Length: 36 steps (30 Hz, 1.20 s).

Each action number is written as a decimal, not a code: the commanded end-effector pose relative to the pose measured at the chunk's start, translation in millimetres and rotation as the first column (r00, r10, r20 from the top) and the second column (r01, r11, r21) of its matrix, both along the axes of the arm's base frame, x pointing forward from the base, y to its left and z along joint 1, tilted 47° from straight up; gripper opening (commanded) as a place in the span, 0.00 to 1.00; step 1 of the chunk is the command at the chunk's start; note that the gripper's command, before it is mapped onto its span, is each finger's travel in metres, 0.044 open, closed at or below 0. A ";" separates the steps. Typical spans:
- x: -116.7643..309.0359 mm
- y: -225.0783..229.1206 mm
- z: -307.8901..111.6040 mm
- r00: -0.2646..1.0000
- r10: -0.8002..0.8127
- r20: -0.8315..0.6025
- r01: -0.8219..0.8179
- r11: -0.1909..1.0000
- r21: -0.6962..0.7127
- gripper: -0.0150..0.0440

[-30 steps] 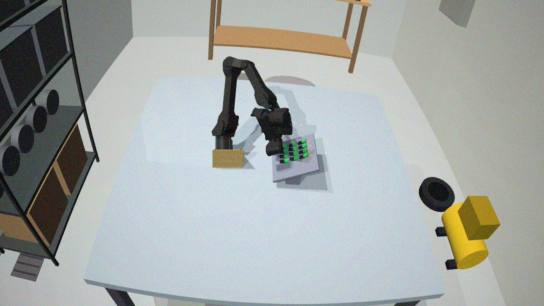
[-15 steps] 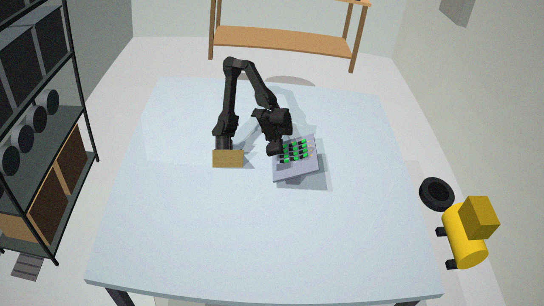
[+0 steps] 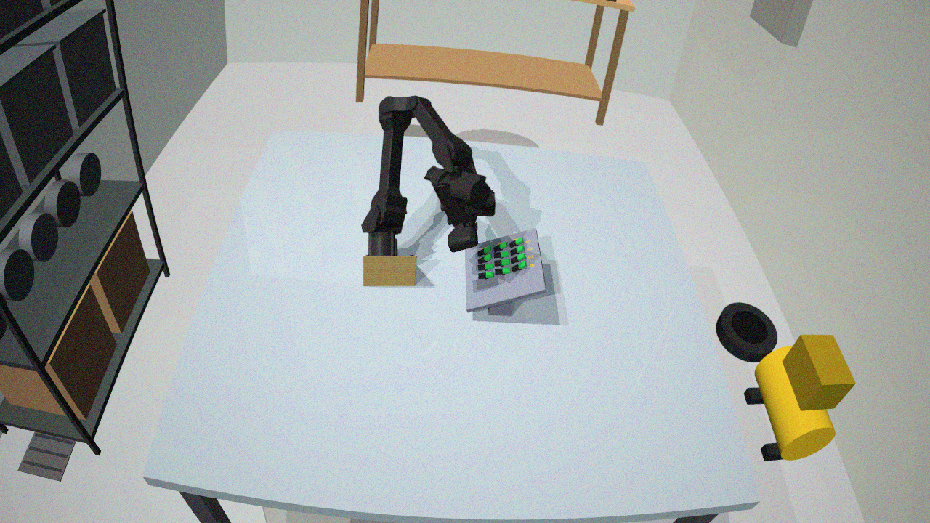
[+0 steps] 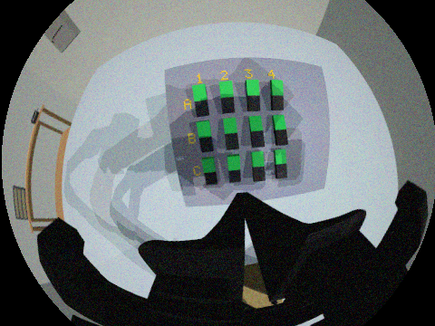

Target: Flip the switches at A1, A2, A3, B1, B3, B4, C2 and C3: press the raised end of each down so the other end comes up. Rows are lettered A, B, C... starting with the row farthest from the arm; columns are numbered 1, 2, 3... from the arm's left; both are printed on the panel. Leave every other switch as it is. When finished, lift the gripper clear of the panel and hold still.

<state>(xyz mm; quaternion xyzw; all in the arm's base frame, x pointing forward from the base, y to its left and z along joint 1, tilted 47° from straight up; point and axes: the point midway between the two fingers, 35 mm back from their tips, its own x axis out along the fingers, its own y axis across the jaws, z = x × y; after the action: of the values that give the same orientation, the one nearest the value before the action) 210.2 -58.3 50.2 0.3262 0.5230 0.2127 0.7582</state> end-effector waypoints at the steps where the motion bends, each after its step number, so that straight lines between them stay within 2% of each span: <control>1: -6.2 -9.6 11.3 1.000 0.012 -0.001 -0.012 1.000 -0.002 0.25; 12: -6.5 -29.4 -8.9 1.000 0.012 0.000 -0.012 1.000 -0.004 0.25; 17: 4.7 -7.1 -30.7 1.000 -0.006 0.018 0.006 1.000 -0.004 0.25; 36: 11.3 5.5 -42.7 1.000 -0.007 0.020 0.007 1.000 -0.003 0.25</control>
<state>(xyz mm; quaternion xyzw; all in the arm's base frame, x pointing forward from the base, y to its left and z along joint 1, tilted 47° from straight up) 220.6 -57.8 11.1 0.3192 0.5146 0.2119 0.7670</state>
